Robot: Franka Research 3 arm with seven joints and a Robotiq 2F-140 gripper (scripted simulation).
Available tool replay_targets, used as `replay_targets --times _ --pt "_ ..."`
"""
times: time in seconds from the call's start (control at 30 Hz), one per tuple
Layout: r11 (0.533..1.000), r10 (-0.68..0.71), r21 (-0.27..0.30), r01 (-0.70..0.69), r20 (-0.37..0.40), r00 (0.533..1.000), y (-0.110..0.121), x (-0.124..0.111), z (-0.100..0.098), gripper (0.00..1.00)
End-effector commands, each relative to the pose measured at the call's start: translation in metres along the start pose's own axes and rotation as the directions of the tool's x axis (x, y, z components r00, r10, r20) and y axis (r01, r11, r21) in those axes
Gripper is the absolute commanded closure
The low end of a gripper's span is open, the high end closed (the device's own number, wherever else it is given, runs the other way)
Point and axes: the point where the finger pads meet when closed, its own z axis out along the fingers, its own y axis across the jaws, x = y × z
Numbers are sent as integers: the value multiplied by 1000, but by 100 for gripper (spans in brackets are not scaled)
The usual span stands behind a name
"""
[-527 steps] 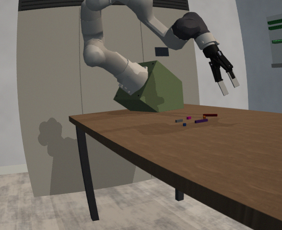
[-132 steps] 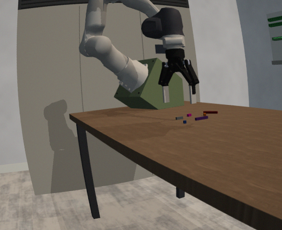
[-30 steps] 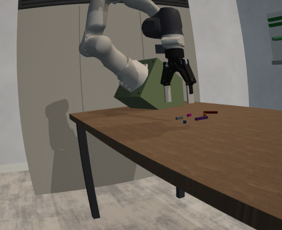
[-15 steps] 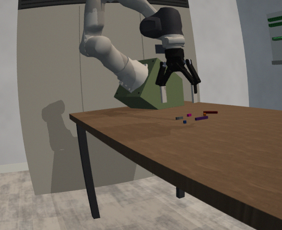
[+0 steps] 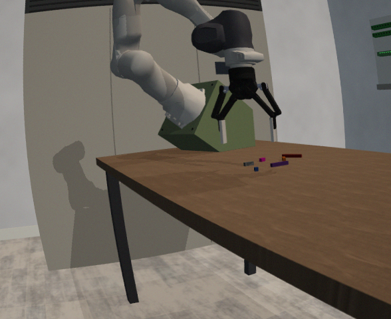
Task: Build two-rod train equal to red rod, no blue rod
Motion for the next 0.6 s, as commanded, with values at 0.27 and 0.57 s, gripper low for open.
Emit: replay_targets --times 0.27,0.57 --pt "951 -308 -8 308 2 951 2 1 1 0" --pt "873 -487 -7 487 5 873 1 1 1 0"
